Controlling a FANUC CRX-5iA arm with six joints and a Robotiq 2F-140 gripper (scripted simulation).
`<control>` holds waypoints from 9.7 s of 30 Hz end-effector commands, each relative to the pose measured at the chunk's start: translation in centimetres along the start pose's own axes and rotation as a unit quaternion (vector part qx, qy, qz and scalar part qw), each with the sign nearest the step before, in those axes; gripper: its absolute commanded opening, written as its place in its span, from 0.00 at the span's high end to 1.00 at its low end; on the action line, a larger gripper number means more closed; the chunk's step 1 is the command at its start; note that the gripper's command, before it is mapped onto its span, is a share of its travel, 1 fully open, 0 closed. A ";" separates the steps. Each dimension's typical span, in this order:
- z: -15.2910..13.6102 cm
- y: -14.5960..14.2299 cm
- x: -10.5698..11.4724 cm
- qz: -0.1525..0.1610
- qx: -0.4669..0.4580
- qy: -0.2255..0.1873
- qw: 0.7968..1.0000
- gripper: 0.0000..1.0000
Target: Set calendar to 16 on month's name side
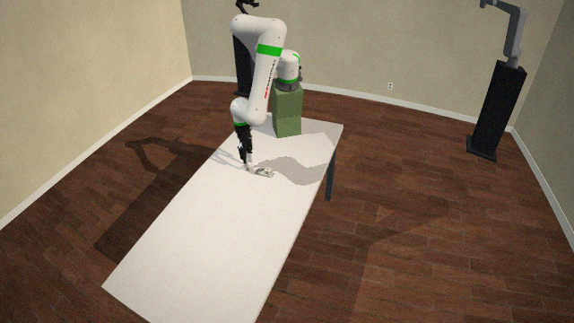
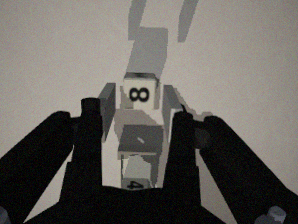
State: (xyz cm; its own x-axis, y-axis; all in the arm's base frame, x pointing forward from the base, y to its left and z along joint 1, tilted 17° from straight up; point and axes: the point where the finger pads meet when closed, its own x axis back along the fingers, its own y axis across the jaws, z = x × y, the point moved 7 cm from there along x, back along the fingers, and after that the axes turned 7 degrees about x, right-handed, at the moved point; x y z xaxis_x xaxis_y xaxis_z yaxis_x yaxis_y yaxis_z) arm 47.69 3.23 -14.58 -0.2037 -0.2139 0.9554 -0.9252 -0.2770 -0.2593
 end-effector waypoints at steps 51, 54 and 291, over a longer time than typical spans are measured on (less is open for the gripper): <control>0.0 0.0 -3.0 0.000 0.000 0.000 1.000 0.71; 0.0 0.0 -3.0 0.000 0.000 0.000 1.000 0.71; -9.2 -1.3 -0.4 0.000 -0.004 0.000 1.000 0.83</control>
State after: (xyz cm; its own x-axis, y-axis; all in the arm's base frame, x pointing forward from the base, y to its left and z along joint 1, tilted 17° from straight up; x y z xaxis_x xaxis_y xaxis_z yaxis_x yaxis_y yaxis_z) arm 45.94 12.28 -13.19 -0.2037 -0.2137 0.9554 -0.9276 -0.2700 -0.2581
